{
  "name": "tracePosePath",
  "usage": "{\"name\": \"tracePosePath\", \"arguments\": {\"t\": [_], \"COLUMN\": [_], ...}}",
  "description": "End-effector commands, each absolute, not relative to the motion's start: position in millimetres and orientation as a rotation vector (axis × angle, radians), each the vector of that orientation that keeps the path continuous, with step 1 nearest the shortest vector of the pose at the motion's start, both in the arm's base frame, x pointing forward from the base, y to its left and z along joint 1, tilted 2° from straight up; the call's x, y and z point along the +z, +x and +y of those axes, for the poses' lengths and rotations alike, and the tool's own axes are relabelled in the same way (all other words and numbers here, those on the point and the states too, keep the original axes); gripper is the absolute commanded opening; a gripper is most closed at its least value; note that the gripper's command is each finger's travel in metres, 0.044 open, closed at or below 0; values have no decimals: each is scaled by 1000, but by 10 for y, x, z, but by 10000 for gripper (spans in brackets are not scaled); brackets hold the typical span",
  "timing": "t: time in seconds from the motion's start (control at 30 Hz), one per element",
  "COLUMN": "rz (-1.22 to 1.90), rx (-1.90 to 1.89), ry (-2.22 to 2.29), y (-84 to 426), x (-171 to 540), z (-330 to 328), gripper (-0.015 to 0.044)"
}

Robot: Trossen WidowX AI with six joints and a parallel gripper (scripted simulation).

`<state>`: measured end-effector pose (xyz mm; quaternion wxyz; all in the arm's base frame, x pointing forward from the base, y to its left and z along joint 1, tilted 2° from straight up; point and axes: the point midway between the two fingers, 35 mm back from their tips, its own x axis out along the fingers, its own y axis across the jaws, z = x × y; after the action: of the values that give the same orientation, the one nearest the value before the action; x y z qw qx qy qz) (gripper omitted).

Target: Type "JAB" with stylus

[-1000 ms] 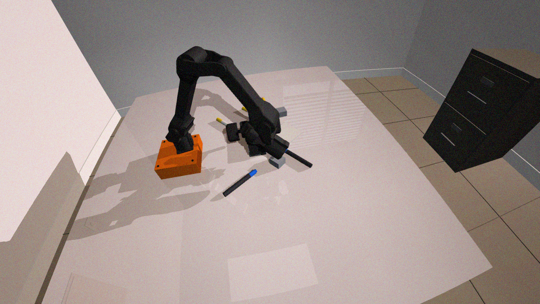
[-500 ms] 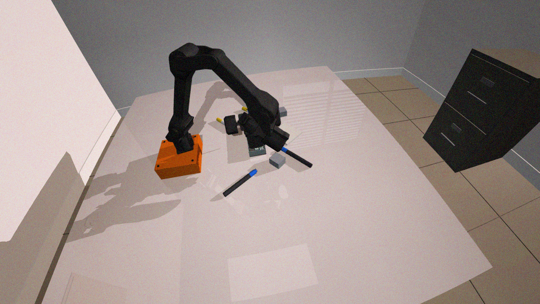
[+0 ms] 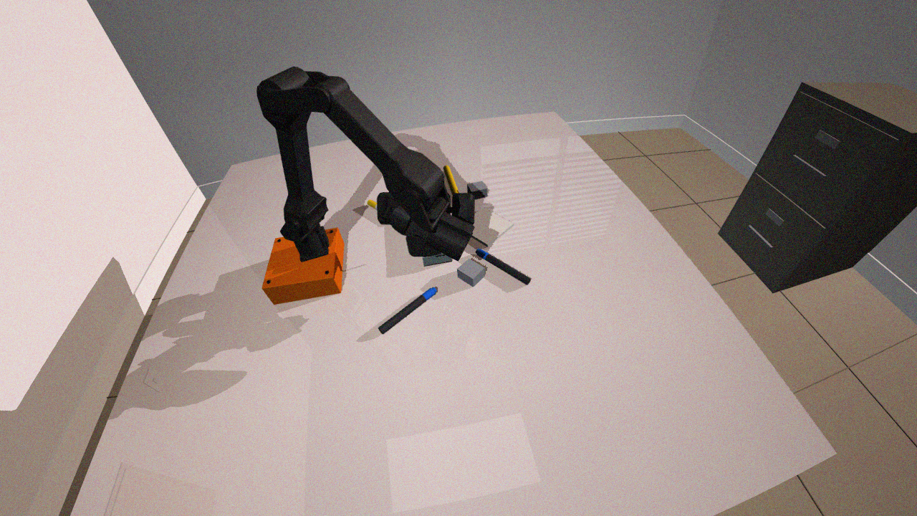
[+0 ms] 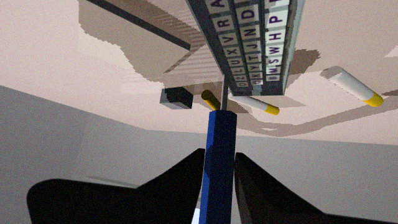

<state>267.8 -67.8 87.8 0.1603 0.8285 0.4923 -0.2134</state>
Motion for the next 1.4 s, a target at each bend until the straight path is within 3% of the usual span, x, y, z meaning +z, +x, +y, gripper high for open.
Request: {"name": "tracePosePath", "arguments": {"t": [0.0, 0.93, 1.03, 1.37], "rz": [1293, 1183, 1183, 1183], "rx": [-625, -631, -631, -631], "ry": [2471, 2563, 2563, 2563], "y": [2653, 2639, 2645, 2652], "x": [924, 630, 612, 559], "z": [-766, -858, -861, -864], "gripper": [0, 0, 79, 81]}}
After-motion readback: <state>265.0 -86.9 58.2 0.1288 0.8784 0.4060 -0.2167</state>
